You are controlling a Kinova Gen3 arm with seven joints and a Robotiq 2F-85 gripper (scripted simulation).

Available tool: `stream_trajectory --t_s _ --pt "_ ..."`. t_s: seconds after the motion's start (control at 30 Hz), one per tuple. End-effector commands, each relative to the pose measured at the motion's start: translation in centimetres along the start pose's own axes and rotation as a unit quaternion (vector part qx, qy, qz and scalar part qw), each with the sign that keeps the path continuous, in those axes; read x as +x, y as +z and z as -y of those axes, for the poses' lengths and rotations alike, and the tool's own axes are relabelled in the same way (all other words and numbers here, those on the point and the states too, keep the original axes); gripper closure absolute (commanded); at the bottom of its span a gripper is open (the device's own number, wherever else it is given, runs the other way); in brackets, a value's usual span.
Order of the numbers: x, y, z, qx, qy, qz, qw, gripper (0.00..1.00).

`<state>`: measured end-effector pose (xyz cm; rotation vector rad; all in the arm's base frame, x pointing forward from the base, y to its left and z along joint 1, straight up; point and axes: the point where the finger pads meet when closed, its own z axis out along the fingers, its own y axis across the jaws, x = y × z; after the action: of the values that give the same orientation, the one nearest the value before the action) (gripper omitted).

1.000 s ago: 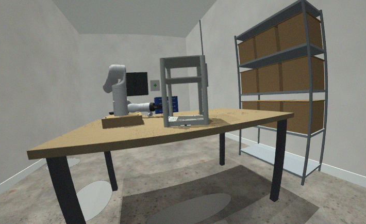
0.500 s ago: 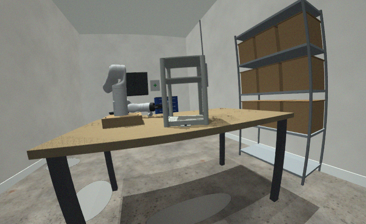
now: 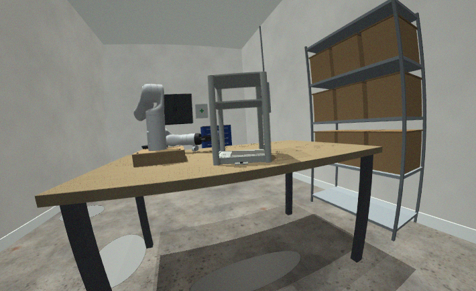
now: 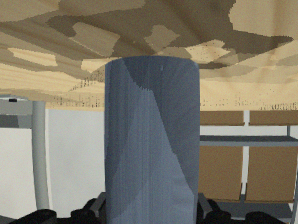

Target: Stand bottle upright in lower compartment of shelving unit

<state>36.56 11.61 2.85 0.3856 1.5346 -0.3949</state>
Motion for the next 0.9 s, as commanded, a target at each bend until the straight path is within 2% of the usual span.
stream_trajectory --t_s 0.0,0.4,0.87 --pt "-0.1 0.0 0.0 0.000 0.001 0.000 1.000 1.00" --pt "-0.6 0.0 0.0 0.000 0.001 0.000 1.000 1.00" --pt "-4.4 0.0 0.0 0.000 0.001 0.000 1.000 1.00"
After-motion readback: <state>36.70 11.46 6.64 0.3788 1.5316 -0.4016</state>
